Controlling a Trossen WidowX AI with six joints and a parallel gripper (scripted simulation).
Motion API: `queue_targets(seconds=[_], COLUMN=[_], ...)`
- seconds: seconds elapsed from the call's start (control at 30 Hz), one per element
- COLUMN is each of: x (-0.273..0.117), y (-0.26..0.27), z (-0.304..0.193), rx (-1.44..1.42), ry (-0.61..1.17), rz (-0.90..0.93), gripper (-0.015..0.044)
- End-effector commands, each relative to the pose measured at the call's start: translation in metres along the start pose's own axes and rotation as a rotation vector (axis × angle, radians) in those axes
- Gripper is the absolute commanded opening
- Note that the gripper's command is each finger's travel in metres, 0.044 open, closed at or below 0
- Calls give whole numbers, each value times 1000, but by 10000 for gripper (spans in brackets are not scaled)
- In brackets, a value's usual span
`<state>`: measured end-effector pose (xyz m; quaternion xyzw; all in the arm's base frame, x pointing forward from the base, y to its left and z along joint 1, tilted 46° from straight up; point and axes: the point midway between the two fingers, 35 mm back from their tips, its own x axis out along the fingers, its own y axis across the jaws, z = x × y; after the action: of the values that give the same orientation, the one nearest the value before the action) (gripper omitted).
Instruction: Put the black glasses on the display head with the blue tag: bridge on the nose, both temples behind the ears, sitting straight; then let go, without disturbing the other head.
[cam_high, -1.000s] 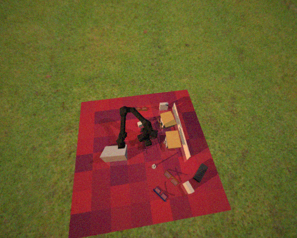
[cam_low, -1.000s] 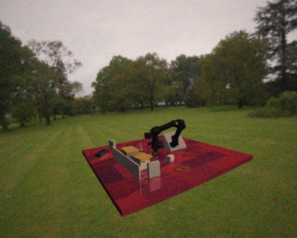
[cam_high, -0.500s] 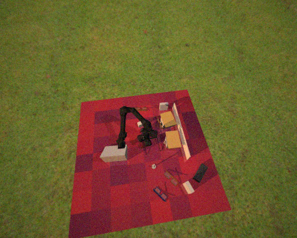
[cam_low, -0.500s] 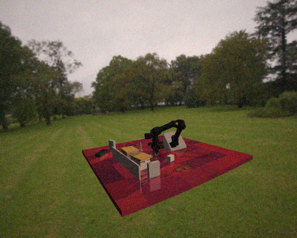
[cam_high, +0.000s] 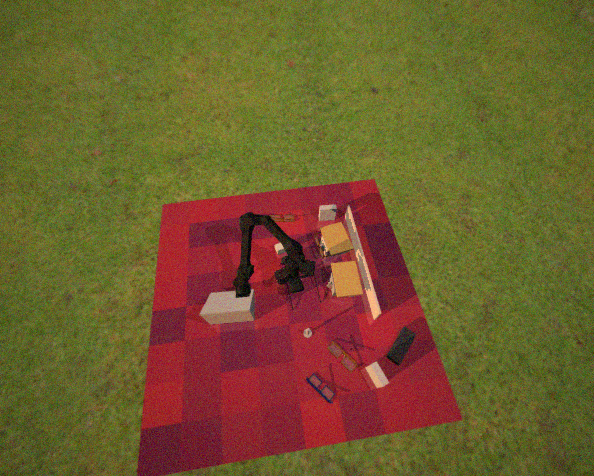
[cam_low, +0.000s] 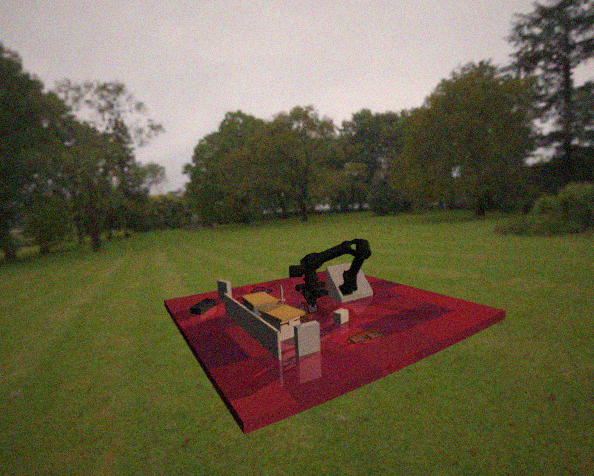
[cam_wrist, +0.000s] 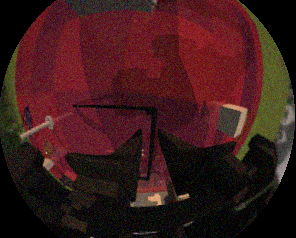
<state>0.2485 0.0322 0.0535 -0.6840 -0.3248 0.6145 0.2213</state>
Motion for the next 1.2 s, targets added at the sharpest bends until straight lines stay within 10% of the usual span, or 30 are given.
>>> queue_targets(seconds=[0.0,0.67,0.8,1.17], x=[-1,-53,-46,-52], y=[4,-3,0,2], z=[0,1,0,0], rx=[2,4,13,29], ry=[-3,-3,-3,-3], rz=[0,1,-4,1], gripper=[107,107,200,147])
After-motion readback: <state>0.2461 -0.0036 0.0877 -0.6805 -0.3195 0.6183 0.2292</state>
